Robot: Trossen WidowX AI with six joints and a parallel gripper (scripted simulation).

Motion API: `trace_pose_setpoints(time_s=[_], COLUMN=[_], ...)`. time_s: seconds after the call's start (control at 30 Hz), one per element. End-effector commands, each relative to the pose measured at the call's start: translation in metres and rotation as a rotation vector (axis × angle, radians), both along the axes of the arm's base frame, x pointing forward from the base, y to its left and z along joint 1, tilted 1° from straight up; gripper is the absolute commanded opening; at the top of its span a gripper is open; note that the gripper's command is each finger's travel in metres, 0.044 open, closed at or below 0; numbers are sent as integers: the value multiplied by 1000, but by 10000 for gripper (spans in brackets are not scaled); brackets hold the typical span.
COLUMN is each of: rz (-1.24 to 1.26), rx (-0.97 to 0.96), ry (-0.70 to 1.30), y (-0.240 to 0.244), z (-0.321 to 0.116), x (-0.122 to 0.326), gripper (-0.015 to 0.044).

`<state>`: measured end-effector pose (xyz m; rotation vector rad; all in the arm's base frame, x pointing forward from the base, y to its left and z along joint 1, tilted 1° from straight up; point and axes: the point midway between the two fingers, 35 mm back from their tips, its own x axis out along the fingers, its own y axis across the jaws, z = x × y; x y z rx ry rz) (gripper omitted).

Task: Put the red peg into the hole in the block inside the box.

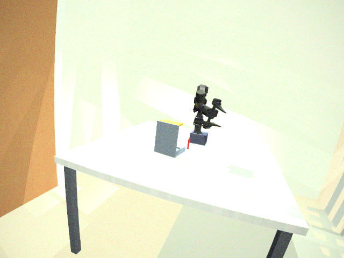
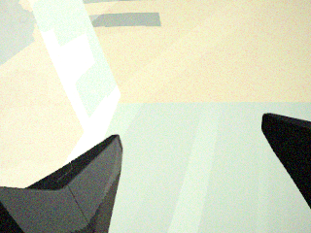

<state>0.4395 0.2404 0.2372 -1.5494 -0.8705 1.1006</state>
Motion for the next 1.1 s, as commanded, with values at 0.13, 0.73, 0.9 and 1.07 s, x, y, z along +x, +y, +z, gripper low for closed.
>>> trace_pose_setpoints(time_s=[0.13,0.73,0.9,1.07], rz=[-46,-271,-342,-412], rx=[29,208,267,331], ry=[104,620,761,901], y=[-8,-41,-51,-61], z=[4,23,27,30], x=[-1,-16,-20,-24], gripper=[440,440,440,440])
